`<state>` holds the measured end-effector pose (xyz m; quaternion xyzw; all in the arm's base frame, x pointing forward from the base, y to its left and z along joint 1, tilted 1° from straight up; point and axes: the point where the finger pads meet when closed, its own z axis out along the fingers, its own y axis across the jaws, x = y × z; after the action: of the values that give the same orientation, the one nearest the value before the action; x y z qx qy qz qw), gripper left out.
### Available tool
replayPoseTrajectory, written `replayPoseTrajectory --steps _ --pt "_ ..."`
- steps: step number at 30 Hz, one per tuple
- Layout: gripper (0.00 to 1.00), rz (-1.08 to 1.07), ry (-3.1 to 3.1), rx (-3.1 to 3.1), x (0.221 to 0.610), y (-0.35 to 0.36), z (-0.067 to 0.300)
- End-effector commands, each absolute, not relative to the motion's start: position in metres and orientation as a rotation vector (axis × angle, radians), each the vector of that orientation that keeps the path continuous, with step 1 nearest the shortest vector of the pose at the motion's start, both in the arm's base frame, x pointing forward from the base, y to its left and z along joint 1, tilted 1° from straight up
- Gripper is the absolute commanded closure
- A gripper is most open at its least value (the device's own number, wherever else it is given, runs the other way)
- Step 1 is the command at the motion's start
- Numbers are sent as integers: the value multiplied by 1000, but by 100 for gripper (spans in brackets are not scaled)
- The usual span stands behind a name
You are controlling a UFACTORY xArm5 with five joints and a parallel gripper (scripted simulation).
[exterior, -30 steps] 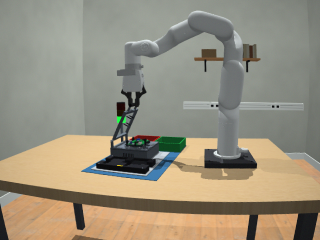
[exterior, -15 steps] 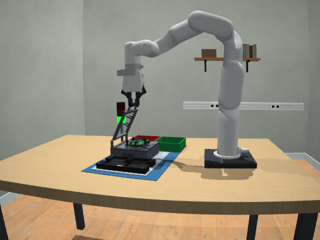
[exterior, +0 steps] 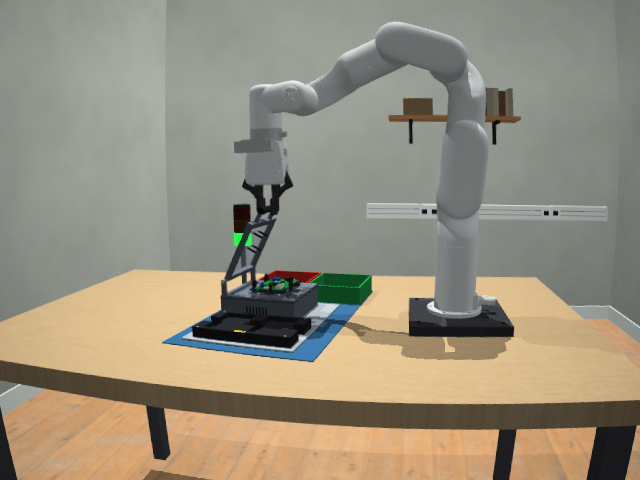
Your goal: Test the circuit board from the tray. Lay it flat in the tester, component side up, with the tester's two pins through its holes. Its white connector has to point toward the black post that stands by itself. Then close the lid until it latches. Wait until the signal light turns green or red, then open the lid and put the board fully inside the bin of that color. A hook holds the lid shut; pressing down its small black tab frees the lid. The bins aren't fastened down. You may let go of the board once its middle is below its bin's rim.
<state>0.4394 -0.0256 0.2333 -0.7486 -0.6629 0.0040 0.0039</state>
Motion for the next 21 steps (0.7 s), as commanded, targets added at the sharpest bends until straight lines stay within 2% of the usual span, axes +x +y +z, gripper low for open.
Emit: replayPoseTrajectory --steps 1,9,10,21 --pt "72 8 -2079 -2348 440 -26 235" --pt "72 8 -2079 -2348 440 -26 235" --pt "100 8 -2079 -2348 440 -26 235" --pt "100 8 -2079 -2348 440 -26 235"
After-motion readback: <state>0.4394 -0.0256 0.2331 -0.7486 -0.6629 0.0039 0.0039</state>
